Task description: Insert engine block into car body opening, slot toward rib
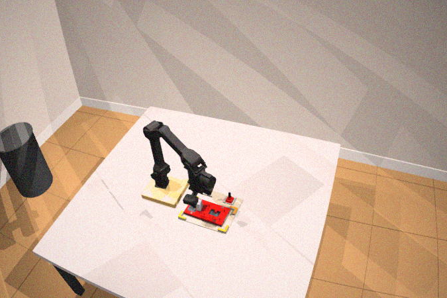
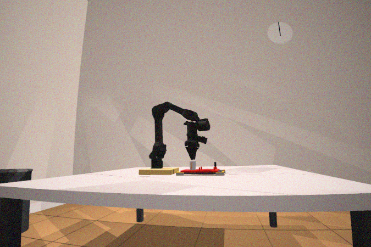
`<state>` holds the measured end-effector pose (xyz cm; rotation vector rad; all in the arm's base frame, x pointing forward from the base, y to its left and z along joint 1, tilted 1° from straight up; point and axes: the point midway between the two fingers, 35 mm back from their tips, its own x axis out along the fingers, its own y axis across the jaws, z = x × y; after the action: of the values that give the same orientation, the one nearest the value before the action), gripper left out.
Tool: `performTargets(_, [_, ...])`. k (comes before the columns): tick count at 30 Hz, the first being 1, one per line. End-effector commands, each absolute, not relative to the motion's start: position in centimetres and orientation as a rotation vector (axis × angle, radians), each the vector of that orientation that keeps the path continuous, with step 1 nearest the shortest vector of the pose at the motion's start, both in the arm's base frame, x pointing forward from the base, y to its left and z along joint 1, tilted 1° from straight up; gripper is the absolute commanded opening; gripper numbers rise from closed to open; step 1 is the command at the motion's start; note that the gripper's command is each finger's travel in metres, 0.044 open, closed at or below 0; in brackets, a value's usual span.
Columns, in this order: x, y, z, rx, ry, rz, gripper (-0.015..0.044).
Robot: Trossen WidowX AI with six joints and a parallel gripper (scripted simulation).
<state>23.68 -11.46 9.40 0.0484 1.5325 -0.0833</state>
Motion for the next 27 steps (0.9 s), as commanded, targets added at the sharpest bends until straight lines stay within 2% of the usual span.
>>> performTargets(1, [23.6,-11.4,8.4,0.051,1.540,-0.073,0.0440])
performTargets(25, [23.6,-11.3,4.9,0.051,1.540,-0.073,0.0440])
performTargets(27, [23.6,-11.3,4.9,0.051,1.540,-0.073,0.0387])
